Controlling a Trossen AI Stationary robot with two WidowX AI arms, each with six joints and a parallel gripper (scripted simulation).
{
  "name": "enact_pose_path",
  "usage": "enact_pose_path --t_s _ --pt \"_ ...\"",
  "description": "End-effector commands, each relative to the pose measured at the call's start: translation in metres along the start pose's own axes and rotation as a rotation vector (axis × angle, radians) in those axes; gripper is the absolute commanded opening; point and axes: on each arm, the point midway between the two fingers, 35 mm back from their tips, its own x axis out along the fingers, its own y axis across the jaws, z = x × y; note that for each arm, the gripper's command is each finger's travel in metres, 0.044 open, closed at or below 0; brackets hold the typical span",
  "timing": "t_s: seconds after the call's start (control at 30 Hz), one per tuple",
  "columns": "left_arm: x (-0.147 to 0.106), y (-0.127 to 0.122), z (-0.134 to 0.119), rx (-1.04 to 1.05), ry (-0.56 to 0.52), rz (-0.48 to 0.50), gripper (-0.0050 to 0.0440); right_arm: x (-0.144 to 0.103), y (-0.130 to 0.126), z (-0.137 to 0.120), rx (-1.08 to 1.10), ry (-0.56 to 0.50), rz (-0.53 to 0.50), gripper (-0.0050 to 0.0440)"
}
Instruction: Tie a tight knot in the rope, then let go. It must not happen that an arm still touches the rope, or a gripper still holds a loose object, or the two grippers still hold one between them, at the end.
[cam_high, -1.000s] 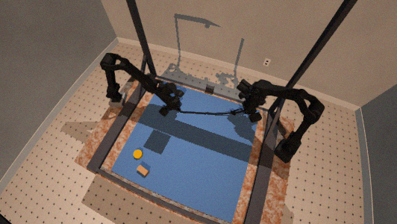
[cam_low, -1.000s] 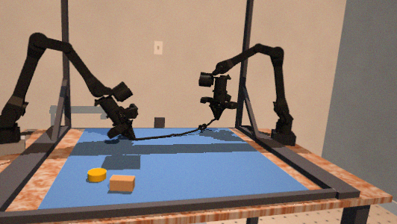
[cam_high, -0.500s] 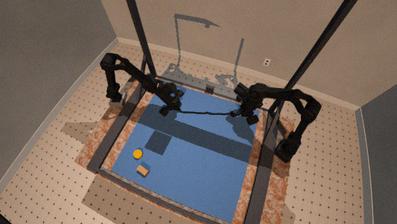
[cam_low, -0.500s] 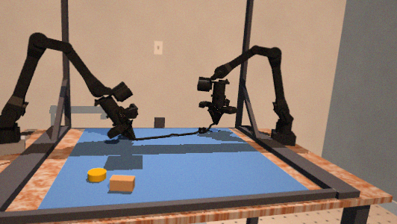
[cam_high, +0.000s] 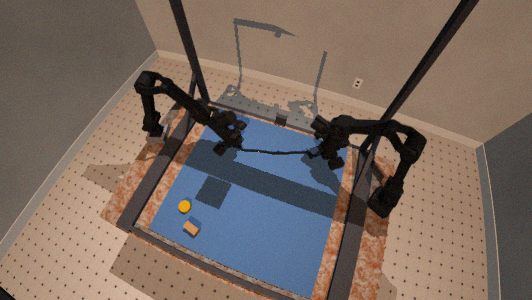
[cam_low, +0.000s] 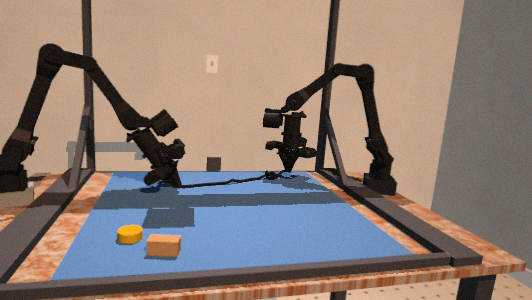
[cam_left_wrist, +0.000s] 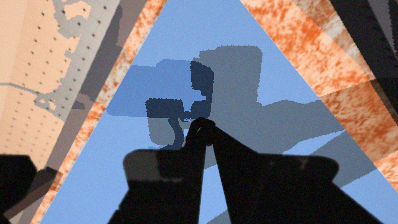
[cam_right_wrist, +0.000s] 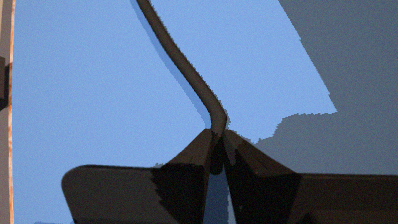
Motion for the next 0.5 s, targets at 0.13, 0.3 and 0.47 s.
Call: enact_pose_path --t_s 0.13,0.3,0.47 --pt "-0.0059 0.0038 -0.0023 0.006 0.012 0.022 0.0085 -0.0051 0.0038 0.0075 0.008 -0.021 0.010 0.0030" --pt "-0.0059 0.0038 -0.0023 0.006 0.012 0.022 0.0085 -0.0051 0.0038 0.0075 0.008 -0.021 0.010 0.0030" --pt "-0.0059 0.0038 -0.0023 0.006 0.012 0.022 0.0085 -0.0051 0.0038 0.0075 0.008 -0.021 0.010 0.0030"
